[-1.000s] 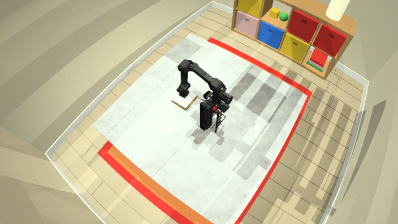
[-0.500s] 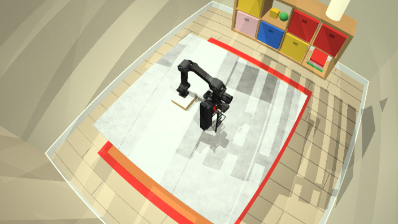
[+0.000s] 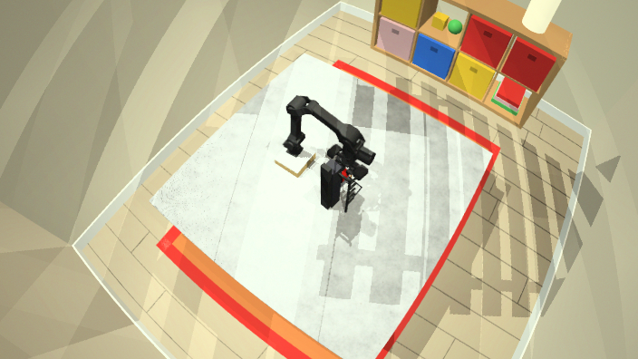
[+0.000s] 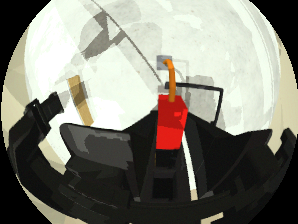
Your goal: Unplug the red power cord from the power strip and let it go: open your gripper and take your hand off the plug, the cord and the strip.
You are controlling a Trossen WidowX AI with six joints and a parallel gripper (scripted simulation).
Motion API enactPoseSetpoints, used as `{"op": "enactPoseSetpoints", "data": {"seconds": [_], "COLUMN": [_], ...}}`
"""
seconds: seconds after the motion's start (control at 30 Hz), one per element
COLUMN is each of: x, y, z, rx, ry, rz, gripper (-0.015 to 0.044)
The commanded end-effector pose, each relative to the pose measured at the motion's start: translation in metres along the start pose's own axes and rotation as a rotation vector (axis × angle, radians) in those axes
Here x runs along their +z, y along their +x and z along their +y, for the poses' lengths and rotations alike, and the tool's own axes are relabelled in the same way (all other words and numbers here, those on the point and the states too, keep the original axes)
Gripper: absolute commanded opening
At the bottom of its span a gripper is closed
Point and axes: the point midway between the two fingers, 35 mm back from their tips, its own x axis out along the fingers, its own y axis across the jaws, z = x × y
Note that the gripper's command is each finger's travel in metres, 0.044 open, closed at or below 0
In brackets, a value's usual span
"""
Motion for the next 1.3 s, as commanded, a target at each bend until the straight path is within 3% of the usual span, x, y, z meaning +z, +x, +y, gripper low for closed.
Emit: {"op": "enactPoseSetpoints", "data": {"seconds": [0.0,0.73,0.77,0.93,1.27], "x": [0.029,0.064,0.041,0.041,0.041], "y": [-0.002,-0.006,-0.002,-0.002,-0.005], "z": [0.000,0.006,0.004,0.004,0.004], "rx": [-0.002,-0.001,0.007,0.007,0.005], "ry": [-0.030,-0.033,0.011,0.011,0.001], "rz": [-0.059,-0.062,-0.043,-0.043,-0.047], "gripper": [0.0000,0.0000,0.0026,0.0157,0.0160]}}
